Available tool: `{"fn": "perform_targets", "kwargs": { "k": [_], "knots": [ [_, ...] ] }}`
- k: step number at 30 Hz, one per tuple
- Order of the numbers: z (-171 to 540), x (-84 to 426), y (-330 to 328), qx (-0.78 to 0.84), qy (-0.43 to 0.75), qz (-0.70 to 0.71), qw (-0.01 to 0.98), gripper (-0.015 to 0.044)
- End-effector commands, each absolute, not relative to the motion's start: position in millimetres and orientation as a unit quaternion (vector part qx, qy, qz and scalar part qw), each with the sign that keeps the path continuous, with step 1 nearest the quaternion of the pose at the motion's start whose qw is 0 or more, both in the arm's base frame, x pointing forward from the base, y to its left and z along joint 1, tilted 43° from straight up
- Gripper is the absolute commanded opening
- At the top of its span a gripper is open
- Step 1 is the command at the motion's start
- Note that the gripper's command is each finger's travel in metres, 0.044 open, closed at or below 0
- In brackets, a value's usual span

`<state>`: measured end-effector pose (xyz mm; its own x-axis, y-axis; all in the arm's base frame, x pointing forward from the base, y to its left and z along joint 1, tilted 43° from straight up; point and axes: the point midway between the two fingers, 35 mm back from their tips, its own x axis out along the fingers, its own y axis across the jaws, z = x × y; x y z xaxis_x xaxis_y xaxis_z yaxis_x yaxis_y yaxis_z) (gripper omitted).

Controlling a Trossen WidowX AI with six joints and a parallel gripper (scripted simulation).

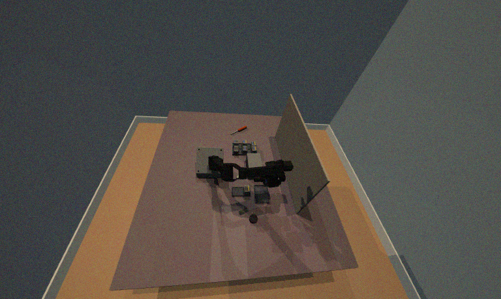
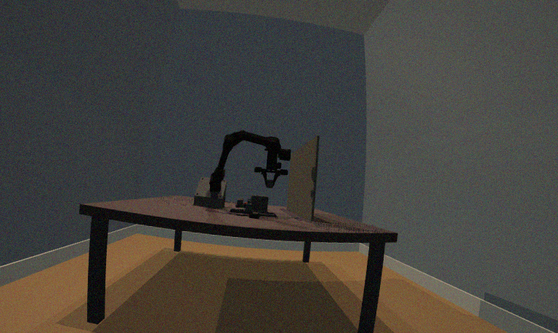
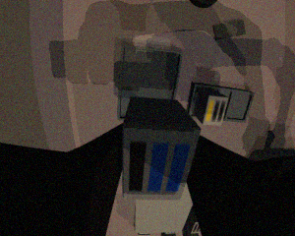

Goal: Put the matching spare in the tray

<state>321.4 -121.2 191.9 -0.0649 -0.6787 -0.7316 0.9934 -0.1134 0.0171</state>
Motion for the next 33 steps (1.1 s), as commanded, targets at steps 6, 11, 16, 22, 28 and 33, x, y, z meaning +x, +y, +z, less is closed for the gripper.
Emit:
{"fn": "perform_targets", "kwargs": {
  "k": [6,11,16,22,28,33],
  "knots": [
    [183.9,322.0,-127.9,0.301,0.262,-0.683,0.613,0.0],
    [180.4,322.6,-131.0,0.301,0.262,-0.682,0.613,0.0],
    [176.9,323.1,-134.1,0.301,0.262,-0.682,0.612,0.0],
    [172.8,323.6,-137.9,0.302,0.262,-0.682,0.612,0.0],
    [168.6,324.0,-141.7,0.302,0.262,-0.682,0.612,0.0],
    [165.2,324.2,-144.9,0.302,0.262,-0.682,0.612,0.0]
  ]
}}
